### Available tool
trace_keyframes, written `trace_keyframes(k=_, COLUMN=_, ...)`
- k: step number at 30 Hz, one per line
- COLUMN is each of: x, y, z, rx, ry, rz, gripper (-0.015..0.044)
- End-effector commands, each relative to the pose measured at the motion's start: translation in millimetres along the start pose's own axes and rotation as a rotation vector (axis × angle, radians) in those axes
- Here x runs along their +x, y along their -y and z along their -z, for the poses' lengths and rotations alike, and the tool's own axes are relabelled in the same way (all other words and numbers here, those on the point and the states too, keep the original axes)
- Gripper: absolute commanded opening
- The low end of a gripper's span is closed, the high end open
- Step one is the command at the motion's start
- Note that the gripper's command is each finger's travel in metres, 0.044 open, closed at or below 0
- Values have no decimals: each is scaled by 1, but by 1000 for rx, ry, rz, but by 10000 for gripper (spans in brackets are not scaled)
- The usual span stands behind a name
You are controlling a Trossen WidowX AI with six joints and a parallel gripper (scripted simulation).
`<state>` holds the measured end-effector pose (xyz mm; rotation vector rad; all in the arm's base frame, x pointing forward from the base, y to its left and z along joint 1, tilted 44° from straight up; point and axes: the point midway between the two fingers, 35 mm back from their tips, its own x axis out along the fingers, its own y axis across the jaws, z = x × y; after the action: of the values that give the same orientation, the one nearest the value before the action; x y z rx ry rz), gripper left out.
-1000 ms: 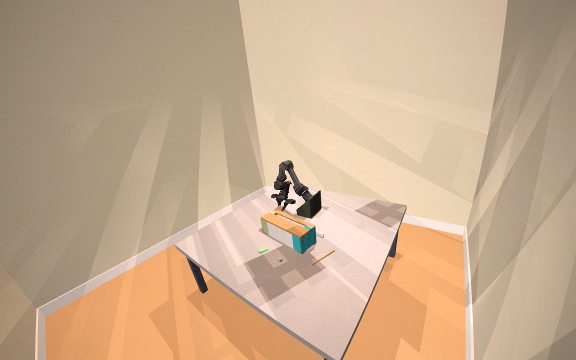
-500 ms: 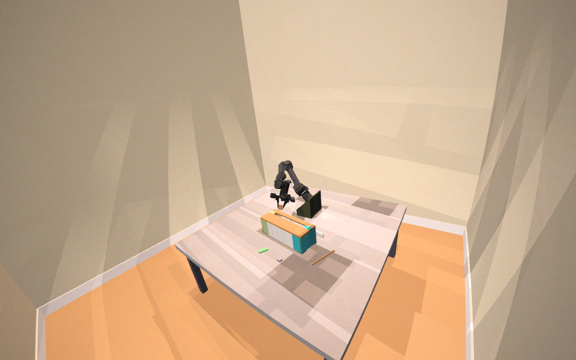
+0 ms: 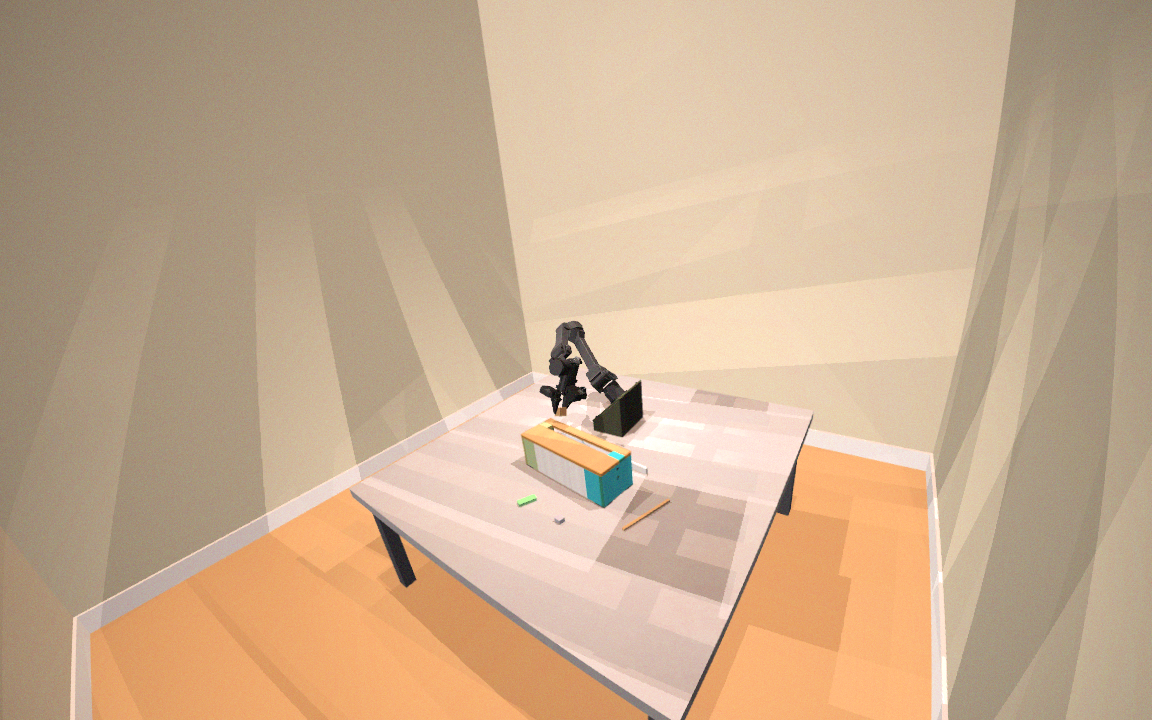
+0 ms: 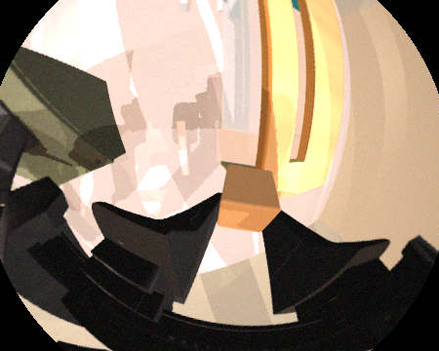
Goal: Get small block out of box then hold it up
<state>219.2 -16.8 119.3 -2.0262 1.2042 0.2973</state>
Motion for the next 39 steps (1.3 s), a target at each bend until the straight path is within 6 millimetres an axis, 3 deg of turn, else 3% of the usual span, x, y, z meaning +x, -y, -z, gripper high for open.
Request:
trace_keyframes(k=1, x=-3, y=4, z=1, rx=-131, ry=-8, rz=12, gripper=0)
trace_keyframes(k=31, x=-23, y=21, z=10, rx=-1288, ry=-103, rz=20, gripper=0)
trace_keyframes(k=39, x=-24, y=21, z=10, rx=-1314, ry=-106, rz=19, gripper=0)
